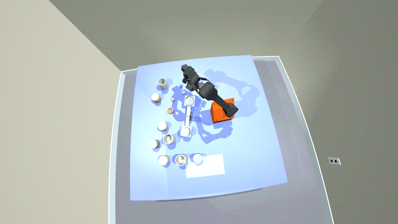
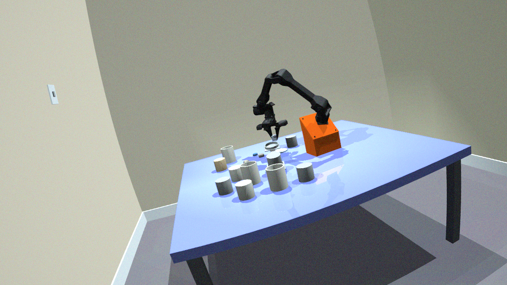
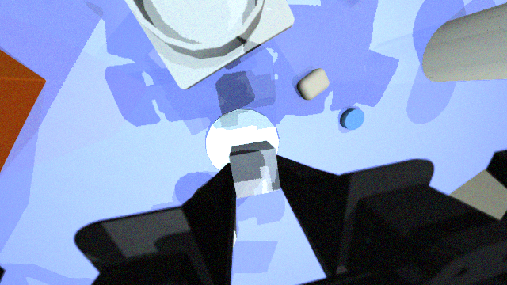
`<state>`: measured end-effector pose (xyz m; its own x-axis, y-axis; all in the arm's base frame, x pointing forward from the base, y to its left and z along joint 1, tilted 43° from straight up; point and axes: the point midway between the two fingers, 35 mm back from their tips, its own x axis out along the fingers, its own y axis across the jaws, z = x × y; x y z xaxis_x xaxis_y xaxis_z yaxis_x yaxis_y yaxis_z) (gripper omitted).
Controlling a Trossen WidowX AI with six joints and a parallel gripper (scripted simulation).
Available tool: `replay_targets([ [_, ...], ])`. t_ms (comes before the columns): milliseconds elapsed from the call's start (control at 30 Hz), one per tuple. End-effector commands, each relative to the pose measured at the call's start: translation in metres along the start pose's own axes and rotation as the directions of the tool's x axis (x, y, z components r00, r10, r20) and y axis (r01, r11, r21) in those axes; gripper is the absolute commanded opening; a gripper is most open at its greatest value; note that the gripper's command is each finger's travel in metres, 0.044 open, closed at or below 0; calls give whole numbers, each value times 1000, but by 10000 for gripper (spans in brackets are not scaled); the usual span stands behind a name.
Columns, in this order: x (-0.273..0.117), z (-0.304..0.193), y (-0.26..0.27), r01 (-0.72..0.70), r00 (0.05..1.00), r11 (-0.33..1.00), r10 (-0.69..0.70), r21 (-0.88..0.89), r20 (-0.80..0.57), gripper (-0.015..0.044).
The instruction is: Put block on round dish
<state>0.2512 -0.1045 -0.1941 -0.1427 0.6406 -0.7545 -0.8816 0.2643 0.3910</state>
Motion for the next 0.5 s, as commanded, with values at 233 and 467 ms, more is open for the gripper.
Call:
replay_targets([
  [233,32,-17,4,-7,1000,1000,7,-2,-1,0],
  [467,58,-17,5,-7,1000,1000,7,-3,1,0],
])
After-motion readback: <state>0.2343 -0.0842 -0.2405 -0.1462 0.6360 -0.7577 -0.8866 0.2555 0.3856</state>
